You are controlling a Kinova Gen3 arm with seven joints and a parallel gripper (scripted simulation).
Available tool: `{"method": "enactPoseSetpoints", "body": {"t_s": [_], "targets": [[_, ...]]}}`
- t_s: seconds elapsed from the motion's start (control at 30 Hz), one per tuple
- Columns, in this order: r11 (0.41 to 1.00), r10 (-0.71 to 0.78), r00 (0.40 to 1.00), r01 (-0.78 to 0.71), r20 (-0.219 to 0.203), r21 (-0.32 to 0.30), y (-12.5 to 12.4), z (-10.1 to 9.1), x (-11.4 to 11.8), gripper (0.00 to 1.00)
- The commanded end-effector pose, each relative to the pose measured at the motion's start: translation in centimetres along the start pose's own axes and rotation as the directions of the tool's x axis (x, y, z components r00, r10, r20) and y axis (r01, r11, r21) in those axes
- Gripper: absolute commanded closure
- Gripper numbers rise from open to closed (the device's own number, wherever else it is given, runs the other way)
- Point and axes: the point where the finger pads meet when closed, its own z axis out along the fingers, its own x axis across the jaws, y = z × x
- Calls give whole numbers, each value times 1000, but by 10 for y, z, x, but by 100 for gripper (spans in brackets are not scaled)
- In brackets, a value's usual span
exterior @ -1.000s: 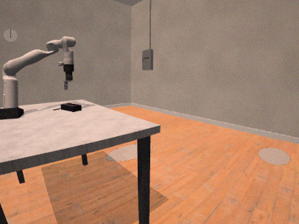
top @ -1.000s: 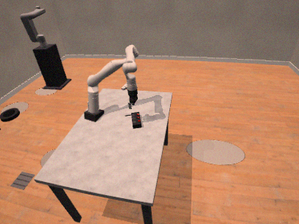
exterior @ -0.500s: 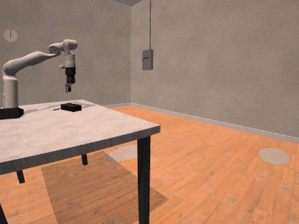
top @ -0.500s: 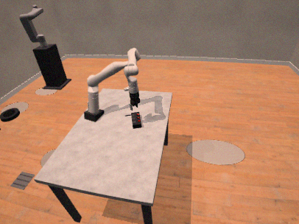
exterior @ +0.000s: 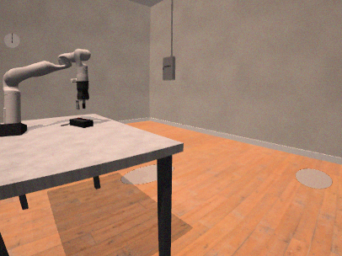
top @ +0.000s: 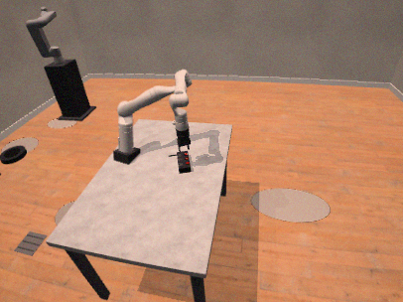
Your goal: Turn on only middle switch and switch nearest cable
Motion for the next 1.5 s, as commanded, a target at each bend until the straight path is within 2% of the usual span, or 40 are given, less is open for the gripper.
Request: {"method": "enactPoseSetpoints", "body": {"t_s": [0.0, 0.2, 0.57, 0.6, 1.47], "targets": [[999, 54, 998, -54, 11, 0, 3, 6, -2, 0], [989, 150, 989, -150, 11, -1, 6, 11, 1, 0], [983, 183, 983, -183, 11, -1, 7, 13, 2, 0], [983, 183, 983, -183, 11, -1, 7, 13, 2, 100], [983, 183, 983, -183, 11, -1, 7, 13, 2, 100]]}}
